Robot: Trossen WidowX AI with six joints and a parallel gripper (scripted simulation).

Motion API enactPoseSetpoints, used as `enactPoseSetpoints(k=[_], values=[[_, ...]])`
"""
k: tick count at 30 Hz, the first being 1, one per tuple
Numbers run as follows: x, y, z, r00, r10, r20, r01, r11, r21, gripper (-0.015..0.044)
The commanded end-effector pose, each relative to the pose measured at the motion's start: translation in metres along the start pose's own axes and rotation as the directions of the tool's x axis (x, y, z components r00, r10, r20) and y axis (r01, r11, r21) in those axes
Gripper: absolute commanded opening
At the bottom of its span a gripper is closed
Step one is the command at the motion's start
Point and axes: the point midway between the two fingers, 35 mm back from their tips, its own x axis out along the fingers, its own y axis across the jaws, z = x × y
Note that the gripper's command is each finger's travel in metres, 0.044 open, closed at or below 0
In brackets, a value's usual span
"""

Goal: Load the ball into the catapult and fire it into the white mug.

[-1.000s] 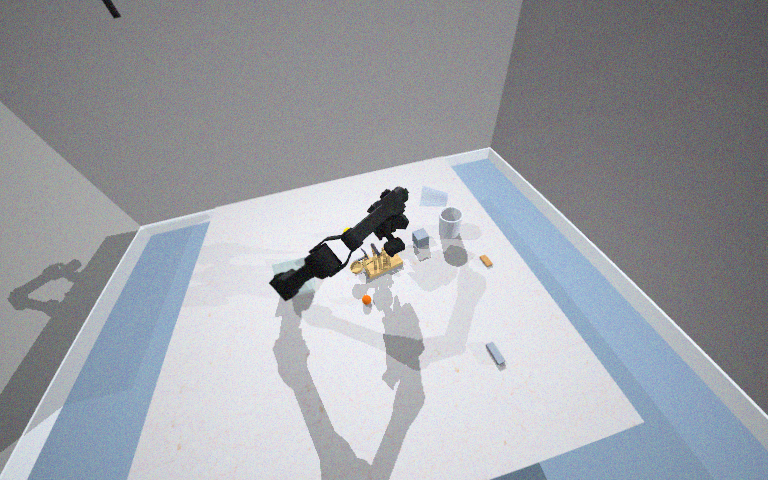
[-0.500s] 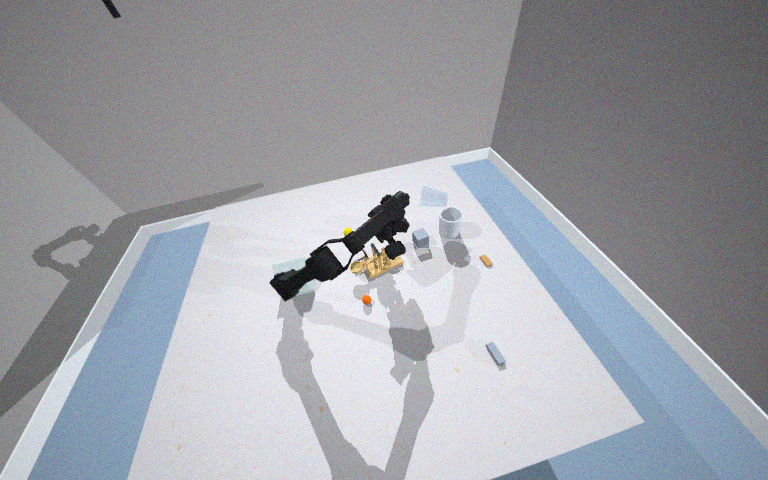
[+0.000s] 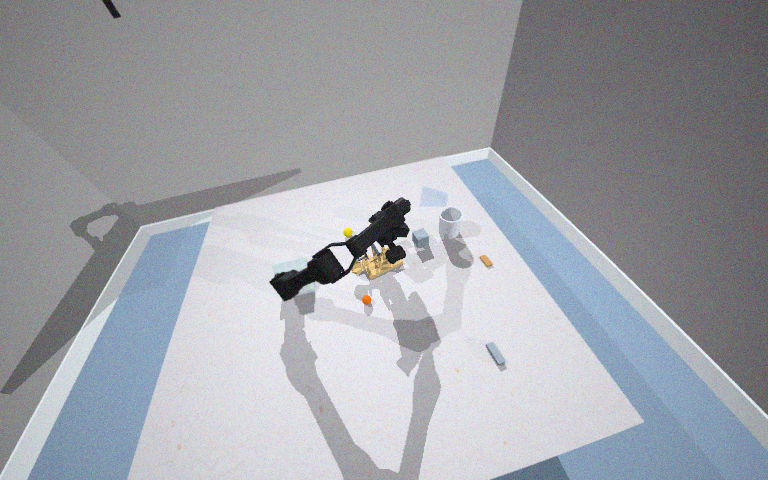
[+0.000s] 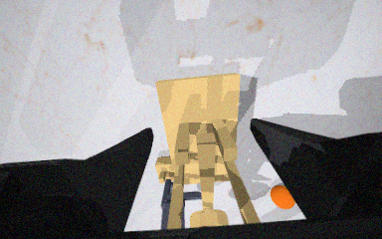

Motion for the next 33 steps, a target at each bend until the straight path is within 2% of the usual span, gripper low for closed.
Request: enactPoseSetpoints(k=[1, 5, 16, 22, 26, 28, 33], values=[[0.006, -0.001, -0.001, 1.000, -0.005, -0.002, 0.005, 1.000, -0.004, 0.0440], [0.010, -0.001, -0.002, 1.000, -0.005, -0.002, 0.005, 1.000, -0.004, 0.0440], [0.007, 0.000, -0.001, 1.000, -0.001, -0.002, 0.001, 1.000, 0.000, 0.0151], [0.007, 0.000, -0.001, 1.000, -0.001, -0.002, 0.001, 1.000, 0.000, 0.0111], [-0.024, 0.000, 0.000, 1.000, 0.000, -0.001, 0.000, 1.000, -0.001, 0.0006], [-0.040, 0.000, -0.001, 1.000, 0.000, -0.002, 0.000, 1.000, -0.001, 0.0000], [-0.040, 0.001, 0.000, 1.000, -0.002, -0.002, 0.002, 1.000, -0.004, 0.0000]])
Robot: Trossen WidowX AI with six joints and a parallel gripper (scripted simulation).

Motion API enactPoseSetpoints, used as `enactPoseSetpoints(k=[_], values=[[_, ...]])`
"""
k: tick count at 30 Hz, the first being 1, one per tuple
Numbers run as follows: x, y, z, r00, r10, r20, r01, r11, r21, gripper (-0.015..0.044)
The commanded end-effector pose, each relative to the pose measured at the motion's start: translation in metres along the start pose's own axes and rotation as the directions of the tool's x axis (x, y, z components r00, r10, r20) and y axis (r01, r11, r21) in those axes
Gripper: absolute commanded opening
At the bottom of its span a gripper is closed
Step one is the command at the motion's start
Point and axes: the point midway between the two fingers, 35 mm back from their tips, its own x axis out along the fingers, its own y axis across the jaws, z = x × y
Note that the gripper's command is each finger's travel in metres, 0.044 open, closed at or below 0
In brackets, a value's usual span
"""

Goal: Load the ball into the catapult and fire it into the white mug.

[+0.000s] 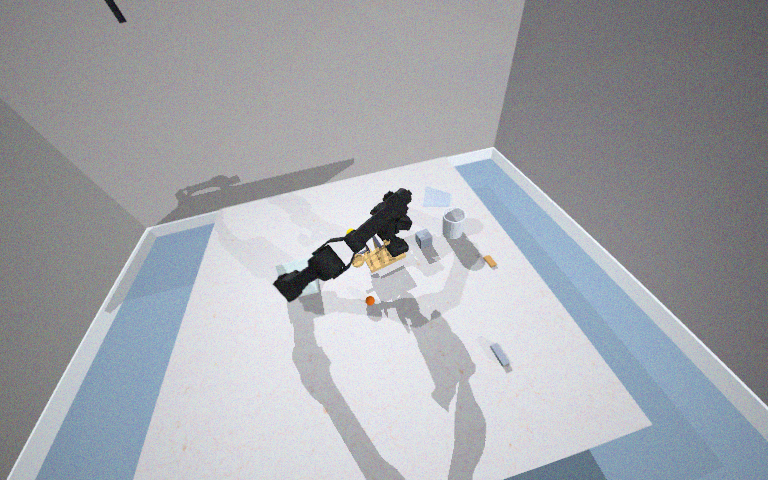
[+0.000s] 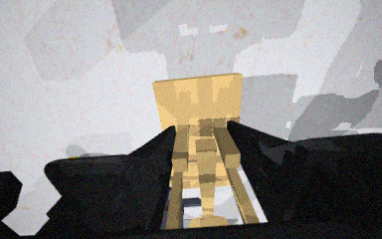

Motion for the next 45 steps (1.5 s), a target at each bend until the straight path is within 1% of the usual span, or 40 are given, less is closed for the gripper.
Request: enactPoseSetpoints(k=[1, 29, 35, 45], values=[[-0.002, 0.000, 0.000, 1.000, 0.005, -0.001, -0.005, 1.000, 0.003, 0.0000], [0.044, 0.001, 0.000, 1.000, 0.003, -0.001, -0.003, 1.000, 0.000, 0.0000], [0.043, 0.000, 0.000, 1.000, 0.007, -0.011, -0.007, 1.000, 0.007, 0.0000], [0.043, 0.000, 0.000, 1.000, 0.007, -0.011, -0.007, 1.000, 0.007, 0.0263]])
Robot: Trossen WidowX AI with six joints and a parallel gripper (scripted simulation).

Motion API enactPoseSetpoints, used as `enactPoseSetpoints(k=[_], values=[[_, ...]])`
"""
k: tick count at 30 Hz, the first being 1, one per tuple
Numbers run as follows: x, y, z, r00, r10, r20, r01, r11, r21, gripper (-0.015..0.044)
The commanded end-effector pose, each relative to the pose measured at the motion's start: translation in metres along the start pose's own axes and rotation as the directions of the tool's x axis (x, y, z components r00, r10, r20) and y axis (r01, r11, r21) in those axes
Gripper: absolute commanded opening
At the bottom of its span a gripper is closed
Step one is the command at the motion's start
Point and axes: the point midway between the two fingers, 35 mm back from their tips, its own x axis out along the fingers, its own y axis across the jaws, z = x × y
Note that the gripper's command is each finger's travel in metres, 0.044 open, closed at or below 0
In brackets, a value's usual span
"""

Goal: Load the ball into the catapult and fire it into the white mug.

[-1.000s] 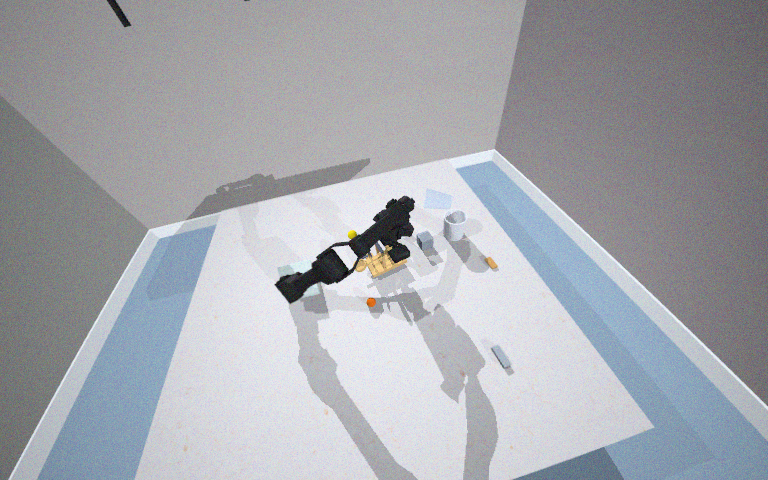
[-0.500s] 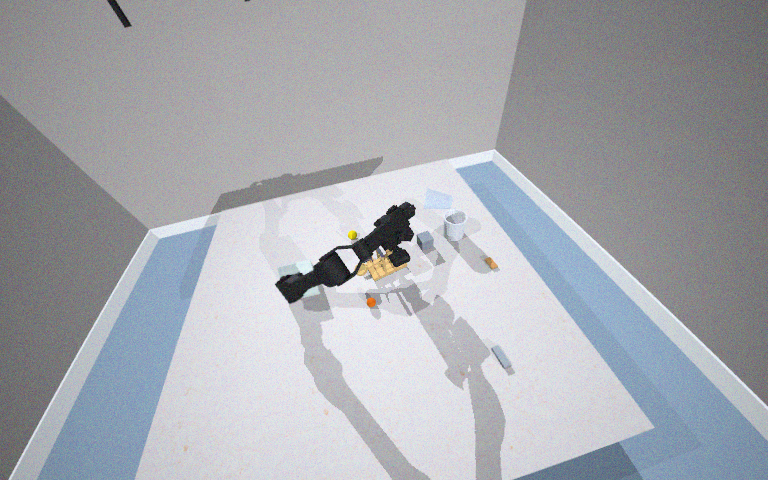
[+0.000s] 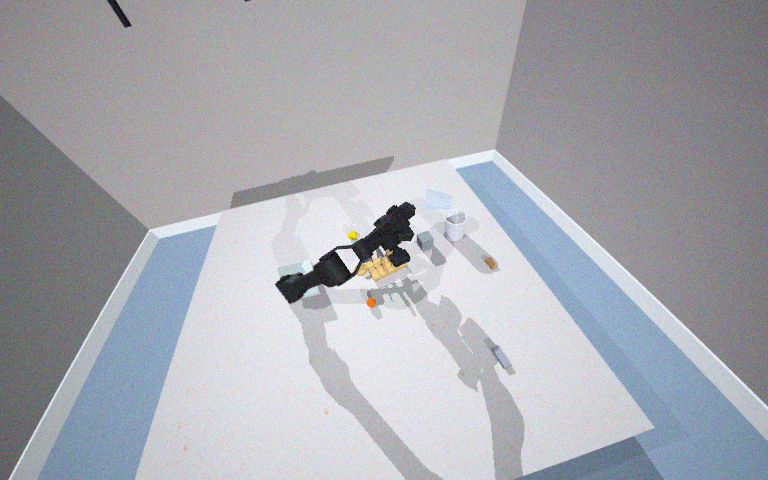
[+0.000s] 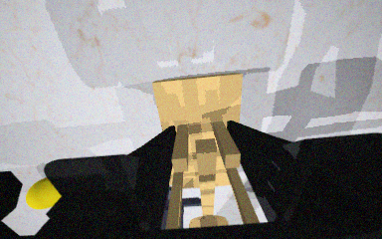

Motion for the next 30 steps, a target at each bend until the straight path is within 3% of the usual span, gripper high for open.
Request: enactPoseSetpoints(k=[1, 4, 7, 11, 13, 24, 30], values=[[-0.001, 0.000, 0.000, 1.000, 0.000, 0.001, 0.000, 1.000, 0.002, 0.0289], [-0.003, 0.000, 0.001, 1.000, 0.001, 0.001, -0.001, 1.000, 0.001, 0.0368], [-0.035, 0.001, 0.003, 1.000, 0.004, 0.005, -0.004, 1.000, -0.004, 0.0440], [-0.089, 0.001, -0.001, 1.000, 0.003, 0.009, -0.003, 1.000, -0.011, 0.0440], [-0.098, 0.001, -0.002, 1.000, 0.002, 0.009, -0.002, 1.000, -0.012, 0.0440], [-0.095, 0.001, -0.001, 1.000, -0.001, 0.010, 0.001, 1.000, -0.006, 0.0440], [-0.050, 0.001, -0.001, 1.000, -0.003, 0.010, 0.003, 1.000, -0.005, 0.0440]])
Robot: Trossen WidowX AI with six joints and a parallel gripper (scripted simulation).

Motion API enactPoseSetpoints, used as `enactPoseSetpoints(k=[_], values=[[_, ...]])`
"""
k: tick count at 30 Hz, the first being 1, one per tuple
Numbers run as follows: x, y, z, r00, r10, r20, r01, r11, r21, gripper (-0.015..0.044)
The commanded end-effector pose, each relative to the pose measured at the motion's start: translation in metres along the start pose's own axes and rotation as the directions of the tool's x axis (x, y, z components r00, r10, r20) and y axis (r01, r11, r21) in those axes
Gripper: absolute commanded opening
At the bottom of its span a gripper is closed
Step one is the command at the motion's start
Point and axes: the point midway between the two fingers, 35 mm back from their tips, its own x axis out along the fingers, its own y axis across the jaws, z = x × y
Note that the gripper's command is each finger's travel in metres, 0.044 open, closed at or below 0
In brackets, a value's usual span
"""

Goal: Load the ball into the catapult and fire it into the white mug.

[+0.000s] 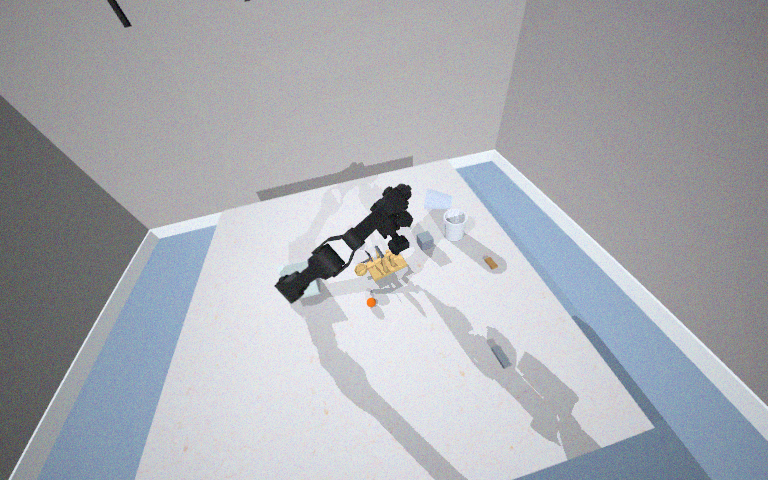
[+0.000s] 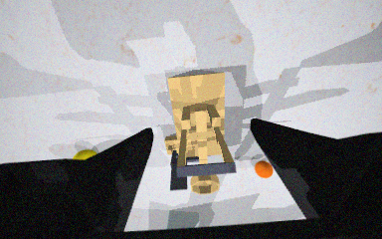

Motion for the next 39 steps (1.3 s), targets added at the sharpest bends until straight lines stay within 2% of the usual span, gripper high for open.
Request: enactPoseSetpoints(k=[1, 38, 39], values=[[0.018, -0.003, -0.002, 1.000, -0.005, -0.014, 0.005, 1.000, -0.001, 0.0440], [0.071, -0.003, -0.004, 1.000, -0.008, -0.014, 0.008, 1.000, 0.000, 0.0440], [0.068, -0.003, -0.003, 1.000, -0.003, -0.013, 0.003, 1.000, 0.004, 0.0414]])
